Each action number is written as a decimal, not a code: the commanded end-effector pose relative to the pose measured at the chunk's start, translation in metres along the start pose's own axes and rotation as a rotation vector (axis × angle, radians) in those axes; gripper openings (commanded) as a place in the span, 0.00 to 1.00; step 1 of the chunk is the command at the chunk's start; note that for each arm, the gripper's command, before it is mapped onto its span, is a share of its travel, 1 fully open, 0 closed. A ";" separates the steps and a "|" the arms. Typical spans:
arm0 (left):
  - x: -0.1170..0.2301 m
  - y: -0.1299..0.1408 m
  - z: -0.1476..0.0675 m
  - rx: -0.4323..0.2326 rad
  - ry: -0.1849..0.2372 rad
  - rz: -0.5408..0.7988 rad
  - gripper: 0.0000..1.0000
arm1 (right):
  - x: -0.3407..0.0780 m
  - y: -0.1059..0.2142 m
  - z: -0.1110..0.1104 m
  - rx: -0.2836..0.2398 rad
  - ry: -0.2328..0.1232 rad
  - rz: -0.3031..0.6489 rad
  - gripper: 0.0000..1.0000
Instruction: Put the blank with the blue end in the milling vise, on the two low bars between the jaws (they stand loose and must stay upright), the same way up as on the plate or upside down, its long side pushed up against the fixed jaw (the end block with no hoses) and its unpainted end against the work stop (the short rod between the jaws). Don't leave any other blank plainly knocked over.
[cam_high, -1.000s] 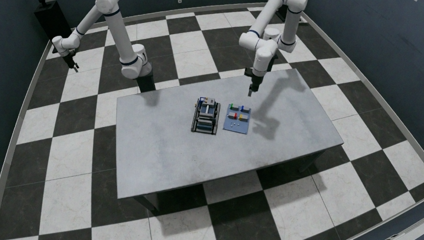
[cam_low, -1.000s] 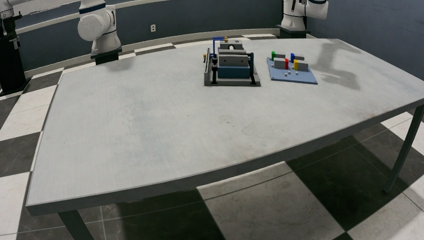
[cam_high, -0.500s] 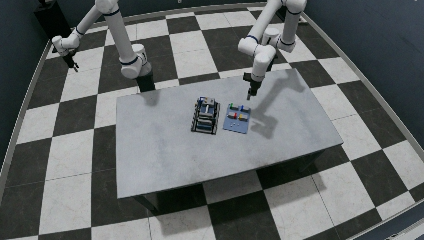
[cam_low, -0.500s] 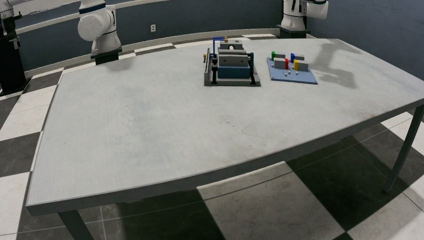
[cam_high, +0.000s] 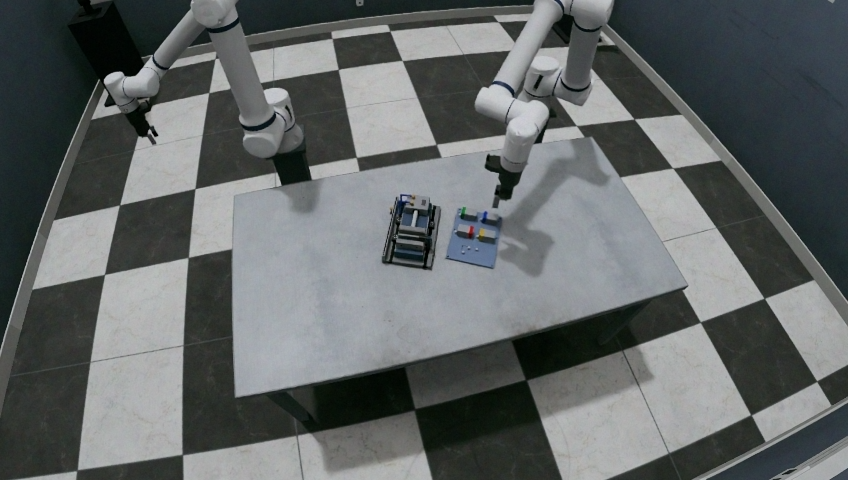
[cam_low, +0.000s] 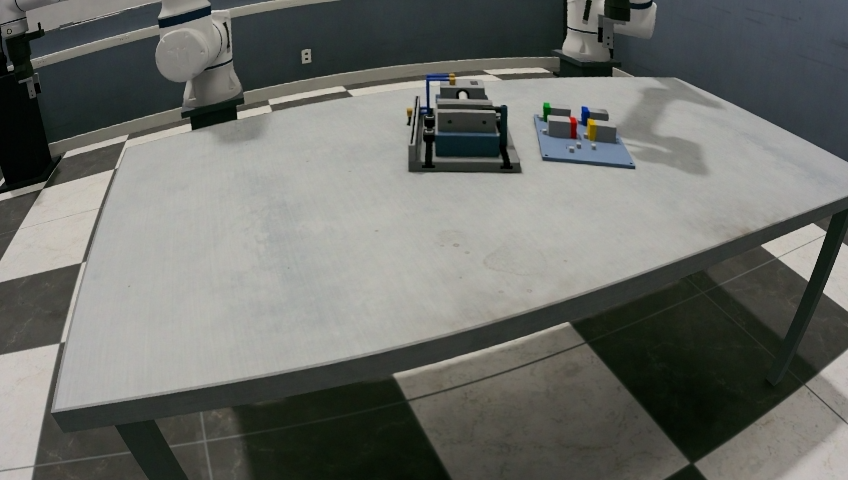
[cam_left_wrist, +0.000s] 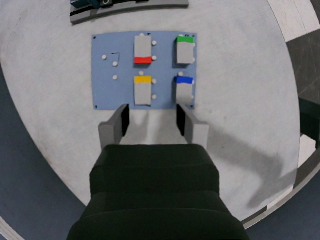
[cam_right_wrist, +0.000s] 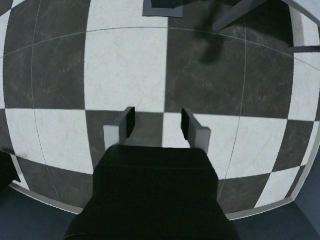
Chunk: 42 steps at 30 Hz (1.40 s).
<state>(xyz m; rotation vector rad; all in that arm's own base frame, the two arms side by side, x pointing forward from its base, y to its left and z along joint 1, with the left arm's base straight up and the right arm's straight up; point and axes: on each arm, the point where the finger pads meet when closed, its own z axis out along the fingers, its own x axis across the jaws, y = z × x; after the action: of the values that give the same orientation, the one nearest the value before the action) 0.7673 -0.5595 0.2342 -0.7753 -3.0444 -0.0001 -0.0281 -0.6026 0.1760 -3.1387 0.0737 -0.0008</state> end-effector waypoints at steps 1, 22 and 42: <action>-0.001 0.000 0.008 0.001 -0.002 0.000 1.00 | 0.000 0.001 -0.001 -0.002 0.000 0.000 1.00; 0.000 0.004 0.013 0.001 -0.002 0.000 1.00 | 0.000 0.001 -0.001 -0.002 0.000 0.000 1.00; 0.004 0.019 0.013 0.000 -0.002 0.000 1.00 | 0.000 0.001 -0.001 -0.002 0.000 0.000 1.00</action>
<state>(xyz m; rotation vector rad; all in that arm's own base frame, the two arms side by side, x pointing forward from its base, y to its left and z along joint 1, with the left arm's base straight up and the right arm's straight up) 0.7722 -0.5404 0.2200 -0.7751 -3.0444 -0.0001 -0.0281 -0.6026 0.1760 -3.1387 0.0737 -0.0008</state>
